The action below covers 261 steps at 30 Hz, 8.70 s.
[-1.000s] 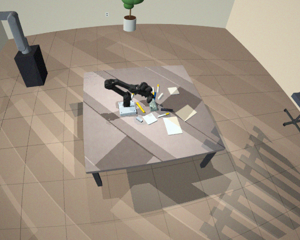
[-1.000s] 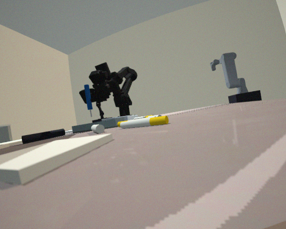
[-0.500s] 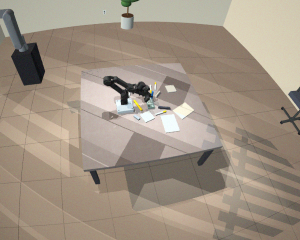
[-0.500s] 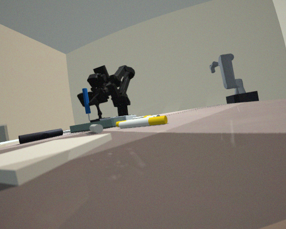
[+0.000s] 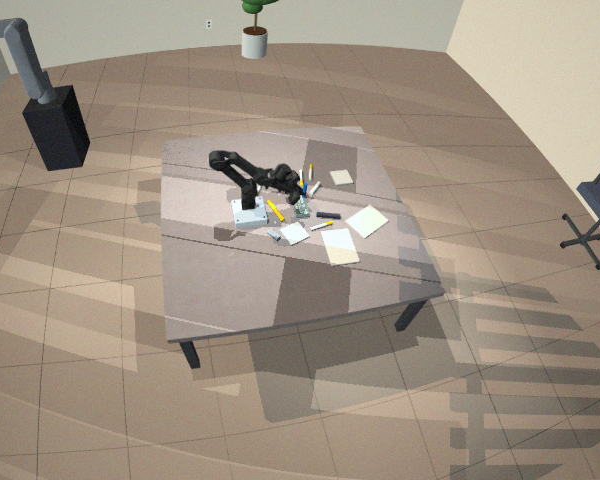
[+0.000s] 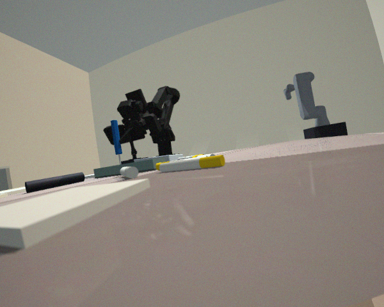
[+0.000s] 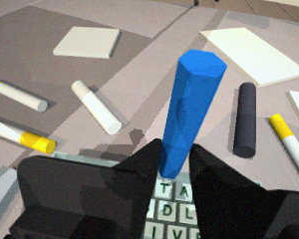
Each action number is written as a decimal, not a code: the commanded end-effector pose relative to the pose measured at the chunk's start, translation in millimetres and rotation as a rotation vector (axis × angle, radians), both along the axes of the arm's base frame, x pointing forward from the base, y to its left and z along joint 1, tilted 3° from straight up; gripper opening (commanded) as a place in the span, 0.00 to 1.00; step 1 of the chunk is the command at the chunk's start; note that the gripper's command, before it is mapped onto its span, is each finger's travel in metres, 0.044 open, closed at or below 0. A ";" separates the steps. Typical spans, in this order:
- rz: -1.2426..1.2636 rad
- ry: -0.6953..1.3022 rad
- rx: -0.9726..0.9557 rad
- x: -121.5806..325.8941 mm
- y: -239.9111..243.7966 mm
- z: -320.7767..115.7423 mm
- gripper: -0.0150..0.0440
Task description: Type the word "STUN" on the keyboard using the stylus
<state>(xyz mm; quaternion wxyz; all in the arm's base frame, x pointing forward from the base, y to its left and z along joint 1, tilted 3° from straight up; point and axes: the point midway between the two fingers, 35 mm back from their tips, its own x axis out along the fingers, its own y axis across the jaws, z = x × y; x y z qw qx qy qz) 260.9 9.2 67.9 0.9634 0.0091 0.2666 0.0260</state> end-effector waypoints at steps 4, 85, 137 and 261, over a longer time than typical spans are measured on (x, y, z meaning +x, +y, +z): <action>-0.004 -0.001 0.000 0.1 -0.3 -5.1 0.39; -0.009 0.024 0.008 3.0 54.8 22.8 0.25; -0.004 0.000 0.011 -4.6 95.7 3.2 0.39; -0.004 0.016 -0.002 -12.5 -36.2 22.7 0.25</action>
